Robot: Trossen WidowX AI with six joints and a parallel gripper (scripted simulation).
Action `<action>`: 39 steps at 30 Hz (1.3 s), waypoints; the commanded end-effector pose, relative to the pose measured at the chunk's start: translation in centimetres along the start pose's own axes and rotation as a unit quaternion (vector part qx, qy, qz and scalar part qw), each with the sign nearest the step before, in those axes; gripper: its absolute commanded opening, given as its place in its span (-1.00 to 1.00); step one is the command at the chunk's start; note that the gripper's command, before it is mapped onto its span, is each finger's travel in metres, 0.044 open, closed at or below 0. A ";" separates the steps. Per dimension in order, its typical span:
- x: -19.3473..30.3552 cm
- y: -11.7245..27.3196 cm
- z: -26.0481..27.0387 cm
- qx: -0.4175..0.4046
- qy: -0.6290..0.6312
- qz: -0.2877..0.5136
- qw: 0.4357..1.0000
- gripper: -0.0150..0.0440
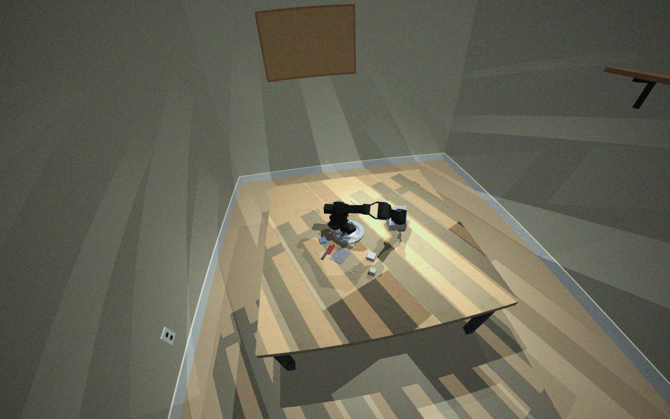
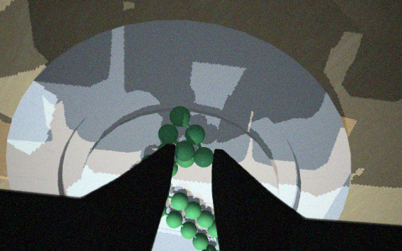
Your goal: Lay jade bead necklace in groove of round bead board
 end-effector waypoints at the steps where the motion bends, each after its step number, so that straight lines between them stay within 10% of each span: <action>1: 0.2 -0.1 -0.6 -0.001 -0.001 0.003 1.000 -0.49; 12: 0.2 -0.6 -0.6 -0.001 -0.001 0.003 1.000 -0.49; 29: 0.1 -0.2 -0.5 -0.001 0.000 0.002 1.000 1.00; 39: 0.1 -0.1 -0.5 -0.001 -0.001 0.003 1.000 1.00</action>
Point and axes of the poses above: the point midway between the two fingers, 35 mm back from their tips, its own y axis back along the fingers, its own z axis across the jaws, x = y × z, the point moved 5 cm from there along y, back along the fingers, and after that the axes turned 1 degree about y, right-handed, at the moved point
